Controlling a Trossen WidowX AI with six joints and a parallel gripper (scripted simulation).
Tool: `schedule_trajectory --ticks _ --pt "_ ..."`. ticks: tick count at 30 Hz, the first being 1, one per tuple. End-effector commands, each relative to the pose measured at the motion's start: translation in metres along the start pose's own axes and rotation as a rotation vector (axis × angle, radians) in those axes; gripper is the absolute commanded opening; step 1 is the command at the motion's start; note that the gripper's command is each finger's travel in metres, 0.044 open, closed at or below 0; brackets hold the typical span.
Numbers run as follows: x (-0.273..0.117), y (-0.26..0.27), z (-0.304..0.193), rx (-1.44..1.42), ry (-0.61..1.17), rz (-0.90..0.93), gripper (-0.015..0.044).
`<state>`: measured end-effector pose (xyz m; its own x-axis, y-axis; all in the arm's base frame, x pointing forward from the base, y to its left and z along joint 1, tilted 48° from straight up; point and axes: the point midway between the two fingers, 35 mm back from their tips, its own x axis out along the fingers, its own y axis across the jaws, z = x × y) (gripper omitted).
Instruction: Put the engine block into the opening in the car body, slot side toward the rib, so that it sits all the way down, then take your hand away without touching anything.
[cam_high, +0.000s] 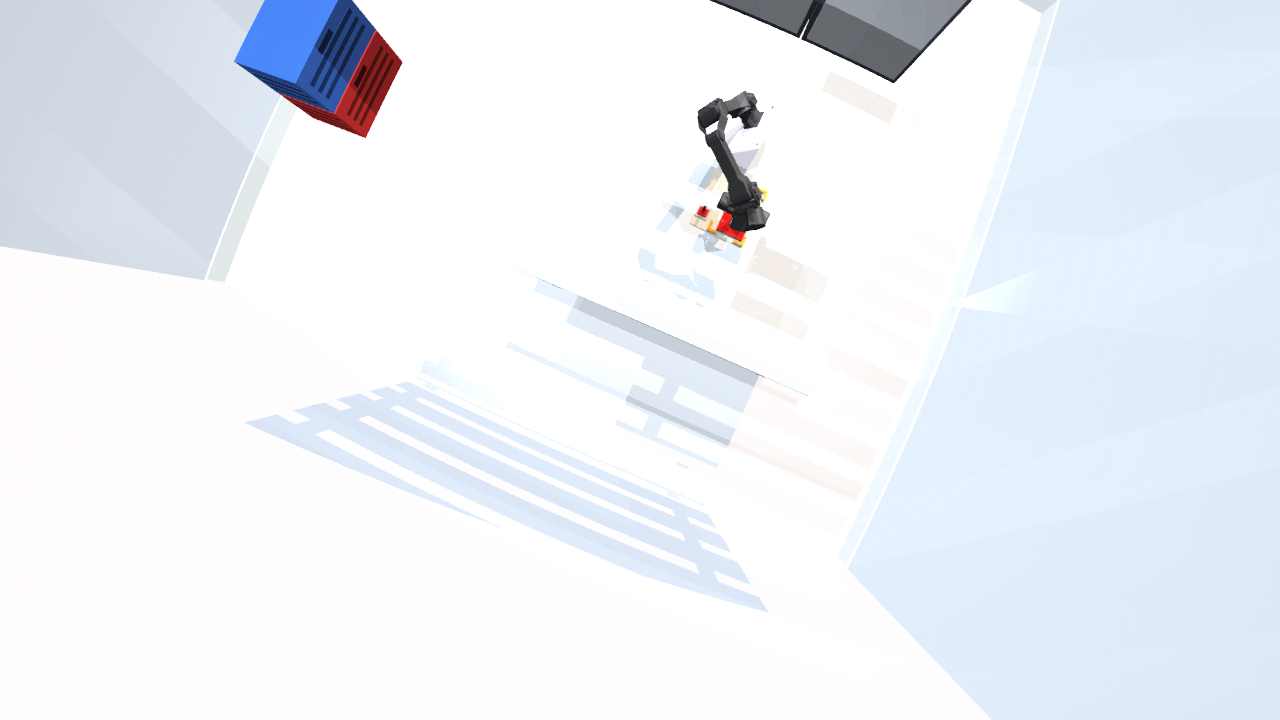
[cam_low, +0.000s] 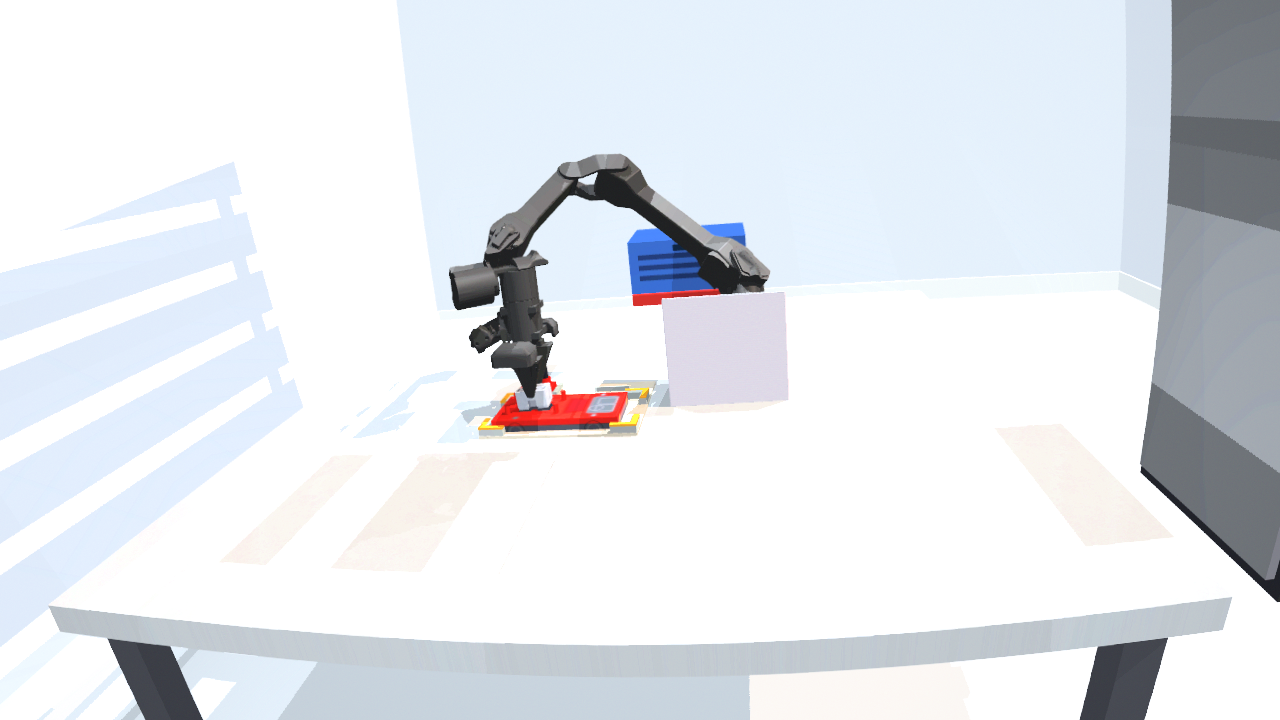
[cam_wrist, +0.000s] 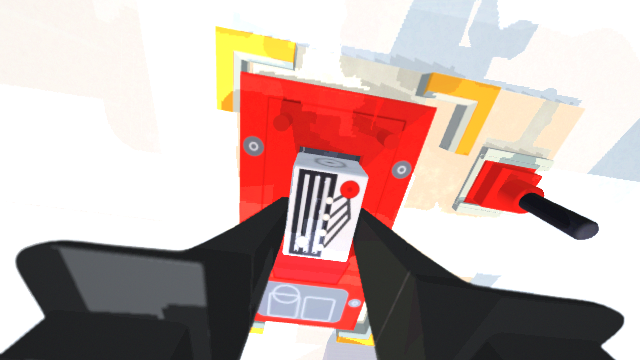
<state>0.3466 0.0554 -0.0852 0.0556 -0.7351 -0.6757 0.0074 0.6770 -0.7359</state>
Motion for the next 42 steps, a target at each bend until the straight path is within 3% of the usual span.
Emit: schedule_trajectory --ticks 1,42 --pt "0.0016 -0.0002 -0.0003 -0.004 -0.001 -0.004 0.0159" --pt "0.0089 -0.0002 -0.0004 -0.005 -0.001 -0.004 0.0159"
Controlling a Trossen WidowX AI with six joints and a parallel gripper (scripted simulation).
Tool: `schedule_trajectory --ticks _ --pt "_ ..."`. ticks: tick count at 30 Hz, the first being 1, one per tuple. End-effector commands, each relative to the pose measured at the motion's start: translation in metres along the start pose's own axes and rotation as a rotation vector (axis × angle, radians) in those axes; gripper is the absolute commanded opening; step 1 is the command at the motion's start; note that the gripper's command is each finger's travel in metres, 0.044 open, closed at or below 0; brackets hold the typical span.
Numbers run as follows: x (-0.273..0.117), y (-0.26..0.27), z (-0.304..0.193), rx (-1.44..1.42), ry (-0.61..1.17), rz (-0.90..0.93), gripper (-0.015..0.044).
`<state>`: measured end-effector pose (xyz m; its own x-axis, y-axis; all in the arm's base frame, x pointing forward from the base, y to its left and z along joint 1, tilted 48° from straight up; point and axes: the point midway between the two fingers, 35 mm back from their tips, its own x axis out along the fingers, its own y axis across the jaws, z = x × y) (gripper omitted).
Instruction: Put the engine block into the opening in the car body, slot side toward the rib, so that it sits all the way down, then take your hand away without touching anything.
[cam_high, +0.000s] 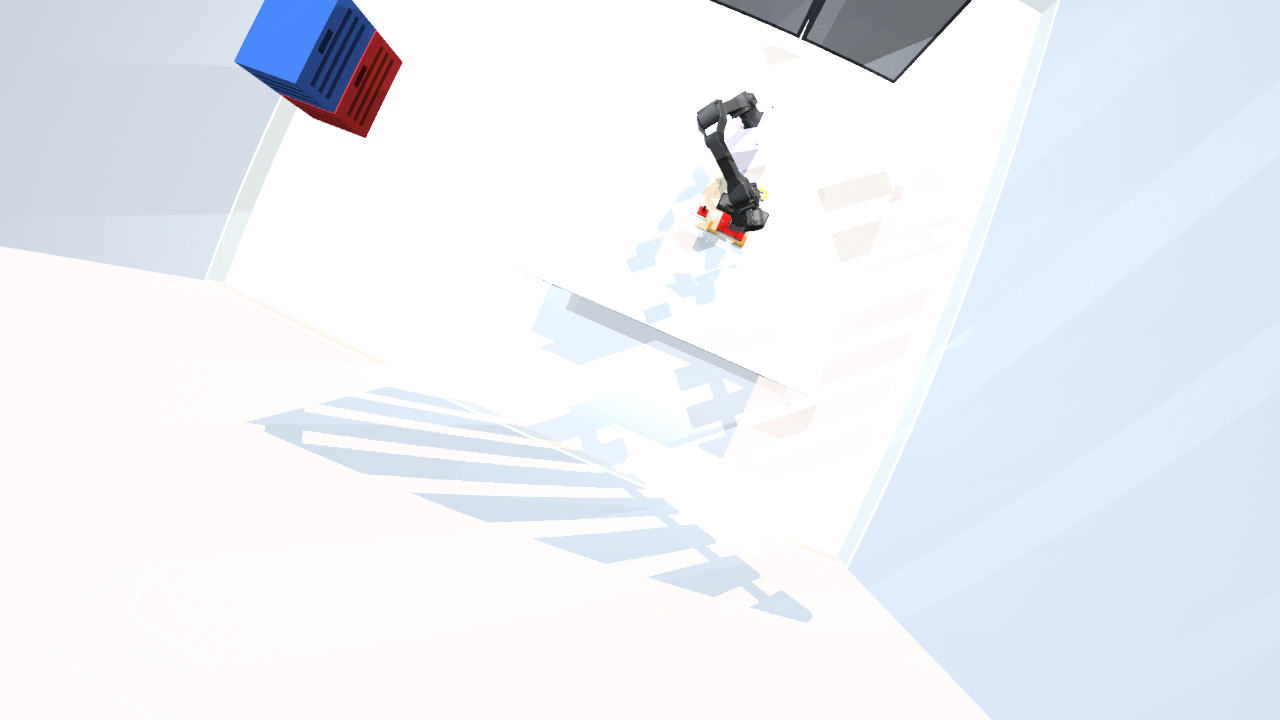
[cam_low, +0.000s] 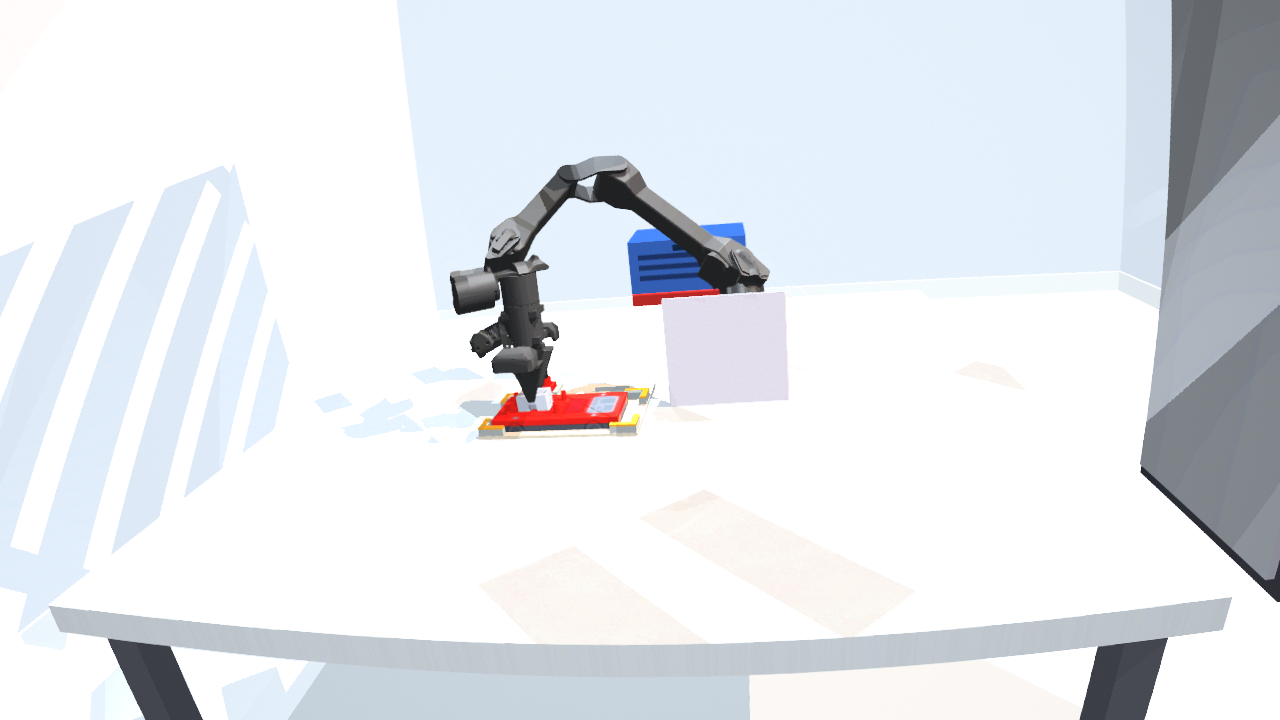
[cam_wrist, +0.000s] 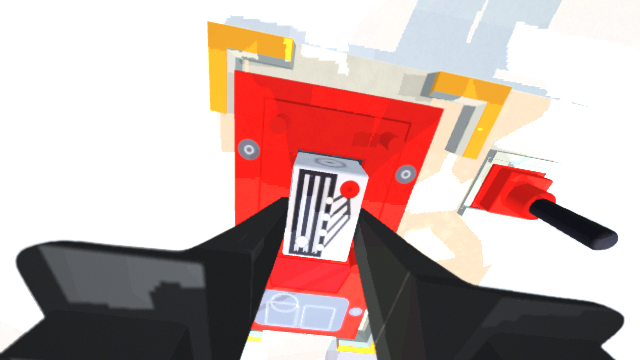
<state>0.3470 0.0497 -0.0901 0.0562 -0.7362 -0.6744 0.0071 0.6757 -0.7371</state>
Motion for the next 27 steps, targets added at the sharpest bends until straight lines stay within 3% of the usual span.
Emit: schedule_trajectory --ticks 1,11,27 --pt "0.000 0.000 0.000 0.000 0.000 0.000 0.0185" --pt "0.000 0.000 0.000 0.000 0.000 0.000 0.0440" --pt "-0.014 0.000 0.000 -0.005 0.000 -0.002 0.0440"
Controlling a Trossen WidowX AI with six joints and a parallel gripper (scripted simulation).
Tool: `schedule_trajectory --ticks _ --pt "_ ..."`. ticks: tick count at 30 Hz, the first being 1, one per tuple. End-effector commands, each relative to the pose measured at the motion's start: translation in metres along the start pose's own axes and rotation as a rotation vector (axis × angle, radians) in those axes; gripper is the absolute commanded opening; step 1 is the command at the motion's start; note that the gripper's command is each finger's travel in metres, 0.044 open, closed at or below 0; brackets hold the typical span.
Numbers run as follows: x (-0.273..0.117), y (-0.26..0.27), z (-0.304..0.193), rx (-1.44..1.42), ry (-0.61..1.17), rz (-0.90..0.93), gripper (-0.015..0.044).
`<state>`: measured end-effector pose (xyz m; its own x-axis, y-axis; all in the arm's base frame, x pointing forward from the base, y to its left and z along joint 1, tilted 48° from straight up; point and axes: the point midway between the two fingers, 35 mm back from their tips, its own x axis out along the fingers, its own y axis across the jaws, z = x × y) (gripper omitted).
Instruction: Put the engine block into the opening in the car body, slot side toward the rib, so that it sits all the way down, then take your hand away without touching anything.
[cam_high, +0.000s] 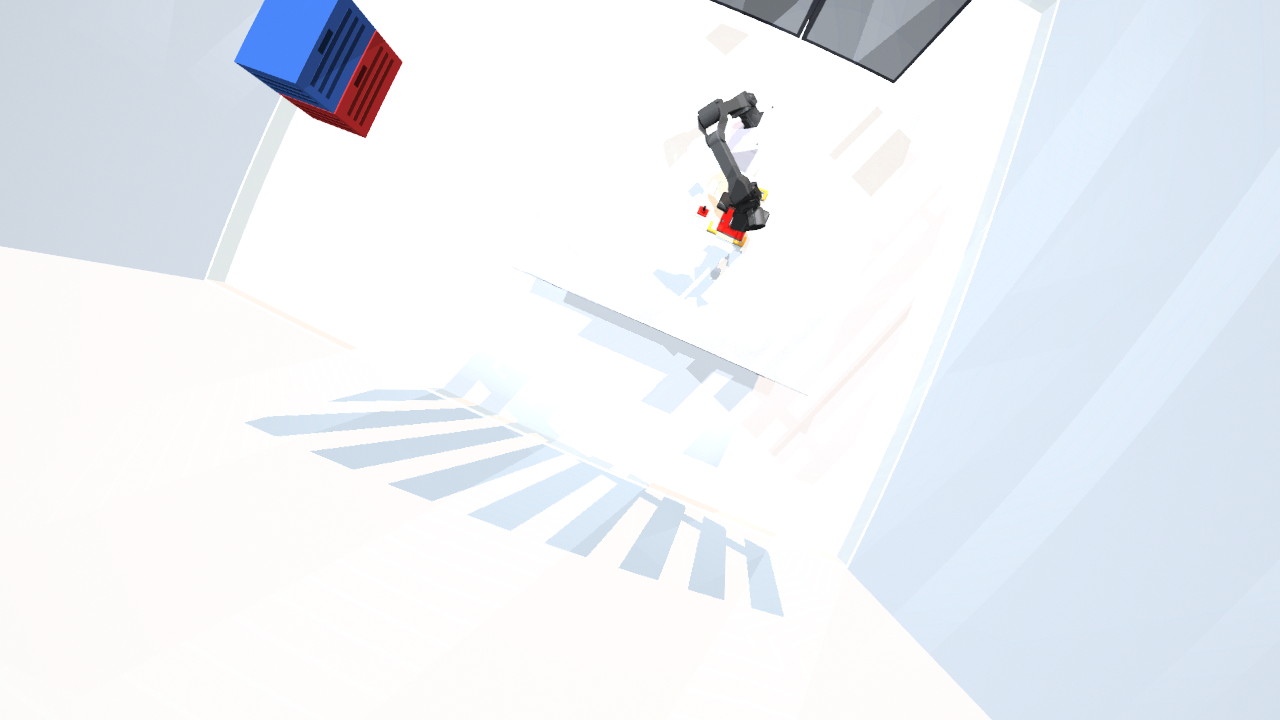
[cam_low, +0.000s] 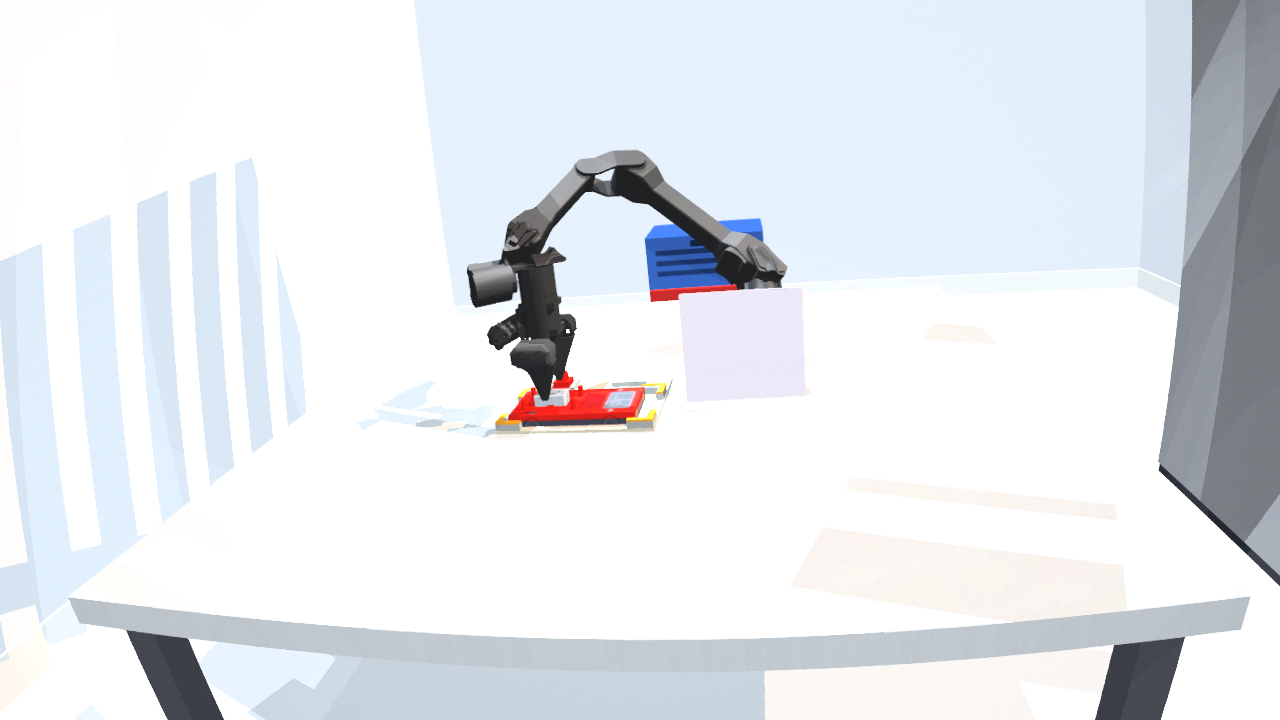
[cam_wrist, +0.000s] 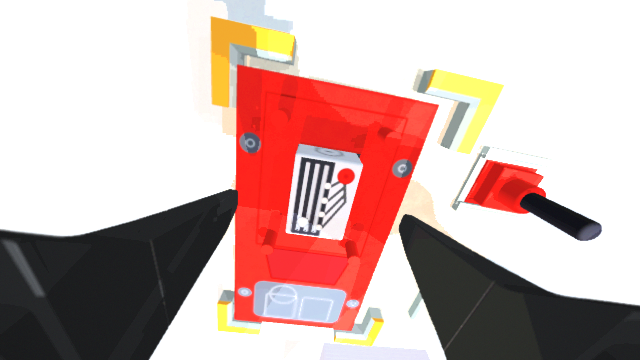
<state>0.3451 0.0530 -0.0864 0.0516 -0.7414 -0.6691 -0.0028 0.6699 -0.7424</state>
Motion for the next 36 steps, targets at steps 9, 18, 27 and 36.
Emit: schedule_trajectory --ticks 9,18,27,36 --pt "-0.0087 0.0005 0.0021 0.006 -0.005 0.006 0.0309" --pt "-0.0087 0.0005 0.0021 0.006 -0.005 0.006 0.0072" --pt "-0.0087 0.0005 0.0021 0.006 -0.005 0.006 0.0000" --pt "-0.0087 0.0005 0.0021 0.006 -0.005 0.006 0.0000"
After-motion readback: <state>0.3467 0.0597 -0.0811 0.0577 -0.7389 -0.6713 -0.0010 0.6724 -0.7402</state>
